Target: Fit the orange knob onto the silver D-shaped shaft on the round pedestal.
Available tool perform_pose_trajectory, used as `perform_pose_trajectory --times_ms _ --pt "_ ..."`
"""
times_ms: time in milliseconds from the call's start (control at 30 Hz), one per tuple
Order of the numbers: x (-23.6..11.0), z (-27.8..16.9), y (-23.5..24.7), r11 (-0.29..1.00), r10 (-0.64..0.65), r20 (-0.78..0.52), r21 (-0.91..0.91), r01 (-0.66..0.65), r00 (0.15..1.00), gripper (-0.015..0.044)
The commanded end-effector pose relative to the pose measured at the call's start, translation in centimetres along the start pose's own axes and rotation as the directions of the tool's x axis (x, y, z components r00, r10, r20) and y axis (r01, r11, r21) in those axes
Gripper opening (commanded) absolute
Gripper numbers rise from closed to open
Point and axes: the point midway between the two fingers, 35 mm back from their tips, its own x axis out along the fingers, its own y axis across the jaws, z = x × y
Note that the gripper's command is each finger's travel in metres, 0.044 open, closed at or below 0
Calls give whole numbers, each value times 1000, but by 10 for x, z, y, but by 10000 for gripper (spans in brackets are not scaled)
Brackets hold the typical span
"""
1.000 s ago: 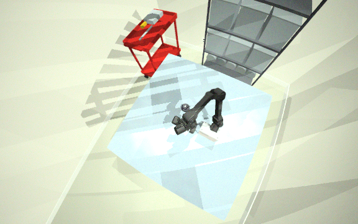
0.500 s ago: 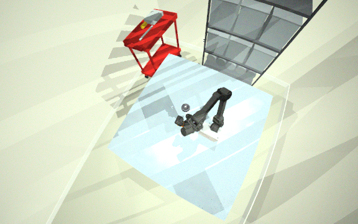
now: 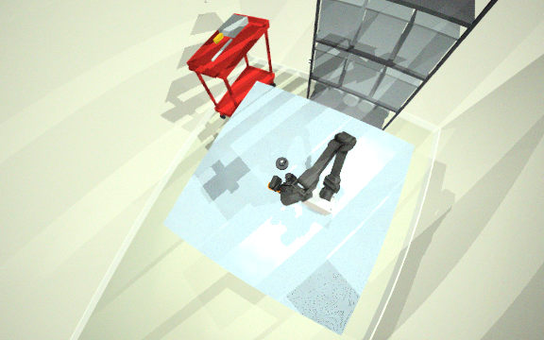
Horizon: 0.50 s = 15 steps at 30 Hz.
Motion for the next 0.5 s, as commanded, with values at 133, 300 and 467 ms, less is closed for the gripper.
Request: perform_pose_trajectory --times_ms 133,300,467 --pt "-1 1 -1 997 73 1 -4 -73 997 0" --pt "1 0 -3 997 80 -1 -4 -80 997 0" --pt "1 0 -3 997 80 -1 -4 -80 997 0"
